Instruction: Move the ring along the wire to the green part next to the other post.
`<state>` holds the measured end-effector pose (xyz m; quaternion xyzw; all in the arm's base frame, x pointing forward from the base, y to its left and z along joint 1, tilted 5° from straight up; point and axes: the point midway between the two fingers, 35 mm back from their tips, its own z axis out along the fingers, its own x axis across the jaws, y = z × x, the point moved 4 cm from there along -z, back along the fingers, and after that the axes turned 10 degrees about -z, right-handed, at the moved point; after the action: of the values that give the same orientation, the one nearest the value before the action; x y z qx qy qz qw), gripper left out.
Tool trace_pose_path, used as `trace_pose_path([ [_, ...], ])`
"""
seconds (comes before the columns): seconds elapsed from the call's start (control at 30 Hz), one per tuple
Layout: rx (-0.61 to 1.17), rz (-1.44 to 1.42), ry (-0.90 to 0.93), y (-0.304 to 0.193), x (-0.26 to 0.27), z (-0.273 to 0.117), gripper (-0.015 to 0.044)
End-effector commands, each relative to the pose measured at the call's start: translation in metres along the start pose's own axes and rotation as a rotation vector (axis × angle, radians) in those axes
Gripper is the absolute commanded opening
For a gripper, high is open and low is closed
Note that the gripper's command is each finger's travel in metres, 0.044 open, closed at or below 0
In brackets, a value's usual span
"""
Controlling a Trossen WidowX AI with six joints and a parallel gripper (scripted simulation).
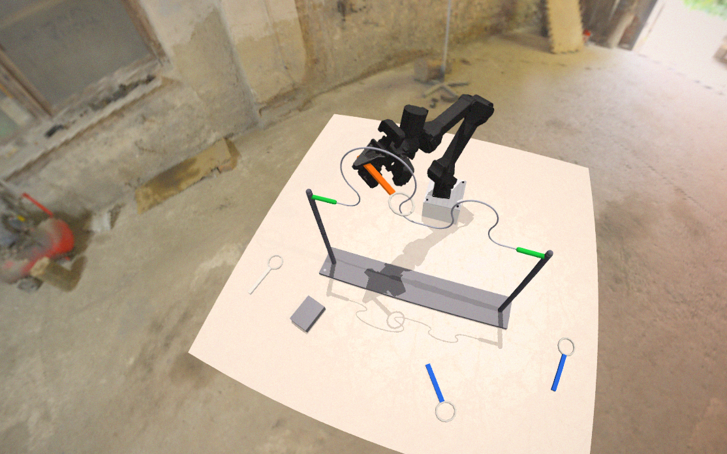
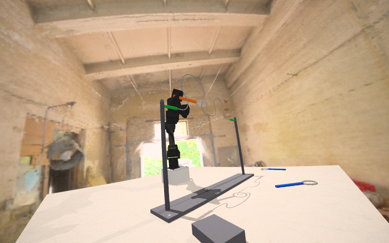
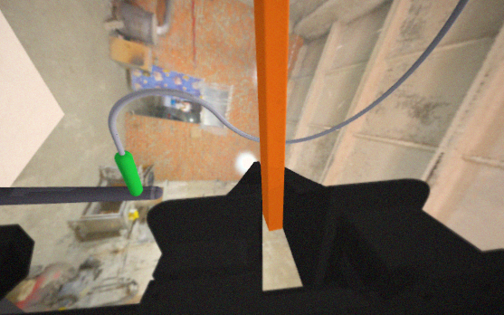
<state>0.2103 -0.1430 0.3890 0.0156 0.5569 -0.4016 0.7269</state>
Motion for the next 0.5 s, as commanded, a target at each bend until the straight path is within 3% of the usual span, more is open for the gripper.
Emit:
trace_pose_path([
  [0.0,0.005,0.074,0.05,0.003,0.014,-0.002,-0.015],
  [0.47,0.015,0.363,0.219,0.021,0.052,-0.014,-0.015],
])
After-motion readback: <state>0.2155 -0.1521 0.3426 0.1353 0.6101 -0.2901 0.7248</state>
